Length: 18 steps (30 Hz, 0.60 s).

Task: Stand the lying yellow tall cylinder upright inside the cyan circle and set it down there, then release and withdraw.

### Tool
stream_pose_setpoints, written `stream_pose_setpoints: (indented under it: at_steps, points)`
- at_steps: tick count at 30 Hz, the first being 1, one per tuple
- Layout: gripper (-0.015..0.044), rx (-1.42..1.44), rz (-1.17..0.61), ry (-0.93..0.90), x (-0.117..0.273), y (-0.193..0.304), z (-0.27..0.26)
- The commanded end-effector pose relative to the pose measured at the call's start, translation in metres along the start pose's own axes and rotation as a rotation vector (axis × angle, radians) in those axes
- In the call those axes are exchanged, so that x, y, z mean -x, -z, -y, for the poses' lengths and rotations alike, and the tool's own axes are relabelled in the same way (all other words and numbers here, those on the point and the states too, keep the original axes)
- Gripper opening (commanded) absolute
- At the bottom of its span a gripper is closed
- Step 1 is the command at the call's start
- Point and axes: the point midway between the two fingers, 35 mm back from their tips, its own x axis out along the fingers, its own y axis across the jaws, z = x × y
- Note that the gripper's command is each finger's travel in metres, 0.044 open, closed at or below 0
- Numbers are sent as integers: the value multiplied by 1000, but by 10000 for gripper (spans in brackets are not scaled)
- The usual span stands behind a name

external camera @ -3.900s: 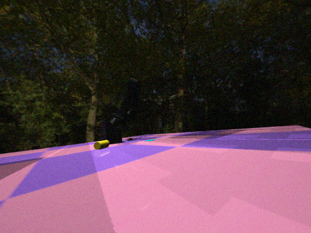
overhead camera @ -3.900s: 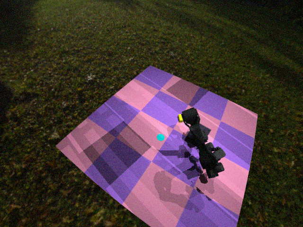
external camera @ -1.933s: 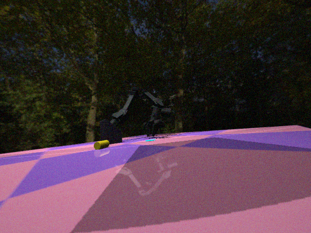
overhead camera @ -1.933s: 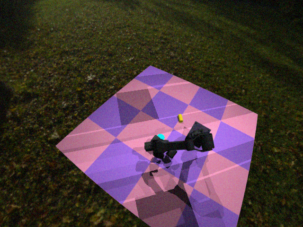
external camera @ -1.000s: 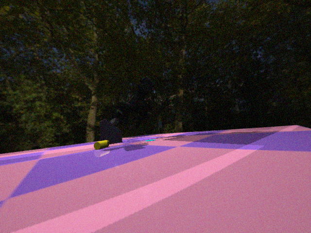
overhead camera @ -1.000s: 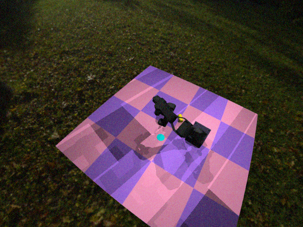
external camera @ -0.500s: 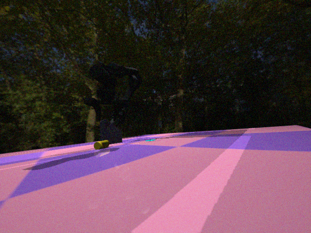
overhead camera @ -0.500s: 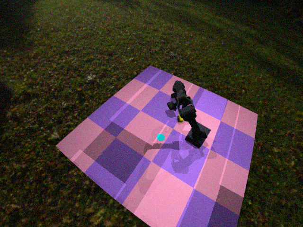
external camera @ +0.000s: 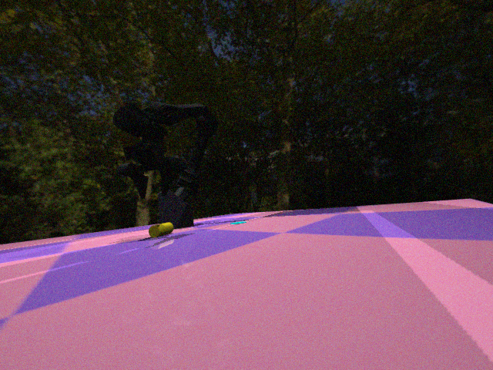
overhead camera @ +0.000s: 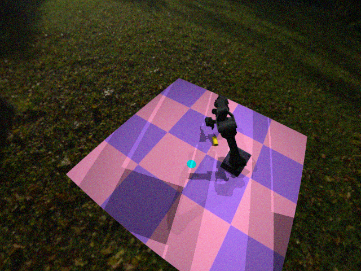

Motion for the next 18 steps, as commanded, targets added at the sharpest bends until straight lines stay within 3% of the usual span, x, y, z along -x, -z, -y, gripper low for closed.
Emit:
stream_pose_setpoints:
  at_steps: [1, 4, 8, 16, 18]
  points:
    - [309, -14, -38, 0, -50, 7, 1]
    - [309, -13, -41, -3, -84, 13, 1]
    - [309, -13, -42, -4, -91, 15, 1]
    - [105, -13, -42, -4, -91, 15, 1]
    - [105, -13, -42, -4, -91, 15, 1]
